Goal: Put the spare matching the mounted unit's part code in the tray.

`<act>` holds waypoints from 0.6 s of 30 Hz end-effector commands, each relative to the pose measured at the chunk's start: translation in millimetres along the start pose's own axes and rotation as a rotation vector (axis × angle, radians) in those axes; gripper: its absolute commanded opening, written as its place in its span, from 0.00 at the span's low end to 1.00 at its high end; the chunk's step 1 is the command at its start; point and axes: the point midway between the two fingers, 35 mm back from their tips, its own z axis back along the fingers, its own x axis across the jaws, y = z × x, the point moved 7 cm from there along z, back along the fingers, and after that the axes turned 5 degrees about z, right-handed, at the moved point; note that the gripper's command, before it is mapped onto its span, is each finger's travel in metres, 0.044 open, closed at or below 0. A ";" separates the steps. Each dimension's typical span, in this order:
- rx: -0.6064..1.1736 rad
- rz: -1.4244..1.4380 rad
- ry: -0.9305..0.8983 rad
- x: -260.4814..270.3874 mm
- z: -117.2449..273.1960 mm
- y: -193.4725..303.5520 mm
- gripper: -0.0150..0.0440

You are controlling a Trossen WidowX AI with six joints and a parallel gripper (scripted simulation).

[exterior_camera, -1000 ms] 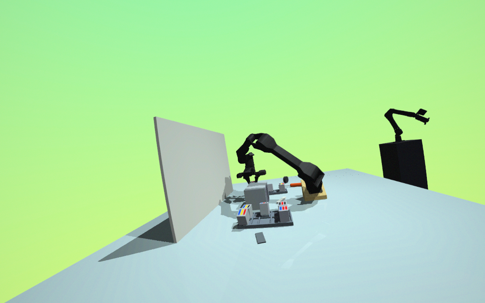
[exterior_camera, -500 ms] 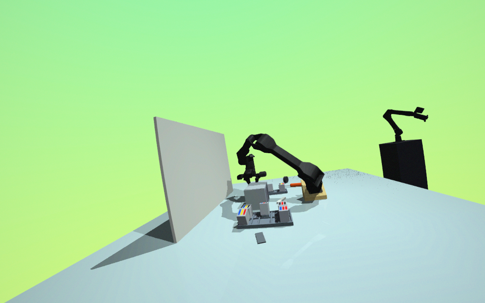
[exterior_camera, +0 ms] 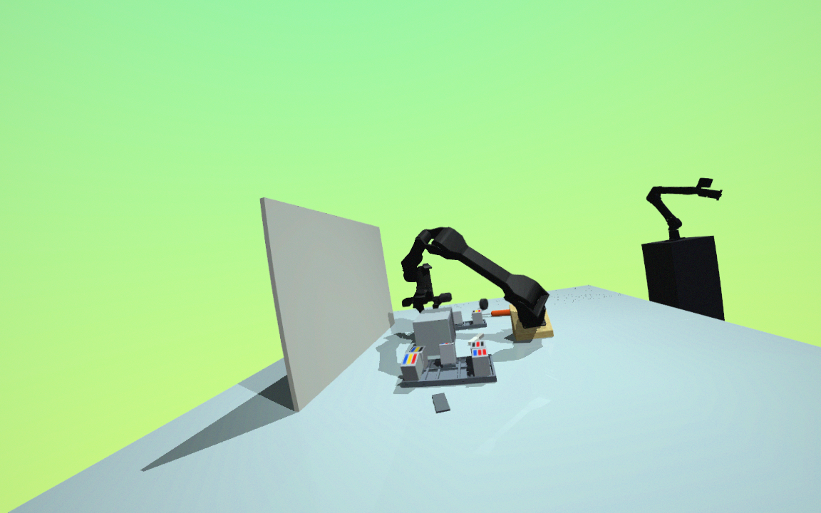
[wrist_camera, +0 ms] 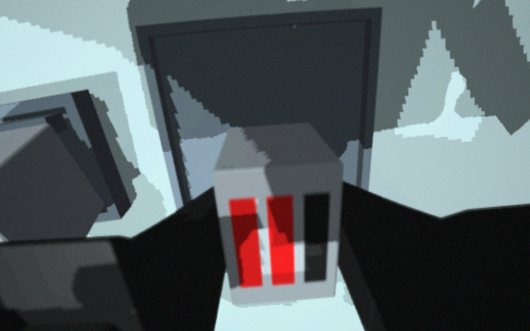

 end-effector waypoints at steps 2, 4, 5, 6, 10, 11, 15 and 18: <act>-0.001 -0.002 0.004 0.4 -3.1 -1.2 0.25; -0.001 -0.002 0.004 0.6 -4.4 -1.4 0.25; -0.001 -0.002 0.004 0.7 -5.1 -1.5 0.25; -0.001 -0.002 0.004 0.8 -5.7 -1.6 0.25; -0.001 0.000 0.000 0.7 -4.7 -0.5 0.39; -0.001 0.000 0.000 0.7 -4.7 -0.5 0.43; -0.001 0.000 0.000 0.7 -4.7 -0.5 0.61; -0.001 0.000 0.000 0.7 -4.7 -0.5 0.74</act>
